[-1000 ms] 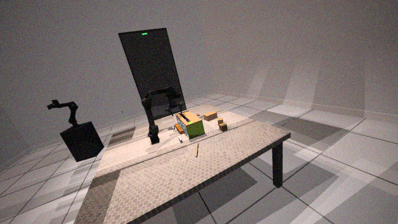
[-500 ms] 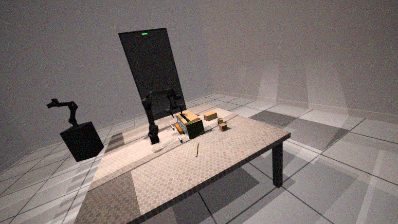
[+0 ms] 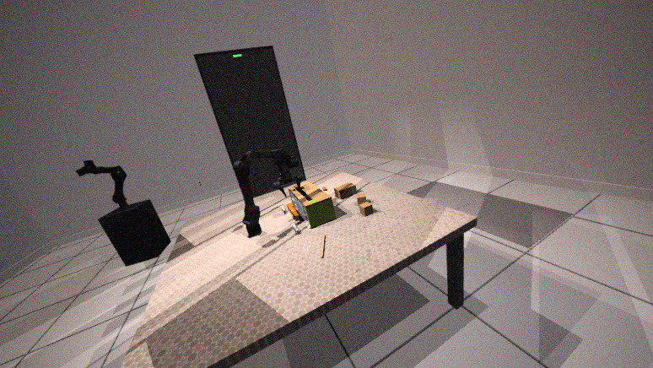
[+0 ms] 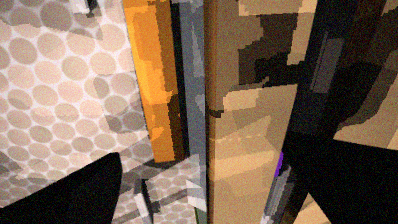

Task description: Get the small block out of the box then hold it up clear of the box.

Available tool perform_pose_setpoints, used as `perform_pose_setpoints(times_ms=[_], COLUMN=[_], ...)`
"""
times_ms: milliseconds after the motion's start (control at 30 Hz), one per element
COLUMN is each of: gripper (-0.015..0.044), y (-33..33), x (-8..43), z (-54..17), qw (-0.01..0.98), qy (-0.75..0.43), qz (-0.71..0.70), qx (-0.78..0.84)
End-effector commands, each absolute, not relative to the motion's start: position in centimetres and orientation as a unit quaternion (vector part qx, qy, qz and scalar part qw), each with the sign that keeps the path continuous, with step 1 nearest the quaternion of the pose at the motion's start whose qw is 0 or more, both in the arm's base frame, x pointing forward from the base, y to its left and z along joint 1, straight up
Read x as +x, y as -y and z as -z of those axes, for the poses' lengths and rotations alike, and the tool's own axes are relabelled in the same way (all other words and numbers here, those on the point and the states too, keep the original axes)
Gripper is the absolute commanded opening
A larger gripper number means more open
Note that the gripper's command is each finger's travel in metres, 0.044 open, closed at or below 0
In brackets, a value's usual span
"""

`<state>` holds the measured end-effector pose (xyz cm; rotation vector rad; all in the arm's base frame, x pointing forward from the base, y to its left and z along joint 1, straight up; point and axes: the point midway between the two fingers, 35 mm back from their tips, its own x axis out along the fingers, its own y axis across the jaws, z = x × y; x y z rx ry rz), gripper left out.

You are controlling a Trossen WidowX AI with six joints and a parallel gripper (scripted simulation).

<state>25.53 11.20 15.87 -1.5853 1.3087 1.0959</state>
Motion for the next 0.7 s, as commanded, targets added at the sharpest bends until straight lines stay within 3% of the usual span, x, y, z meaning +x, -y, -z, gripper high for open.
perform_pose_setpoints(times_ms=[0,667], gripper=[0.0400,0.0400], y=[-11.1,-11.1], x=[25.5,25.5], z=[-15.1,-12.7], qw=[0.394,0.389], qy=[-0.519,-0.521], qz=[-0.431,-0.434], qx=[-0.624,-0.624])
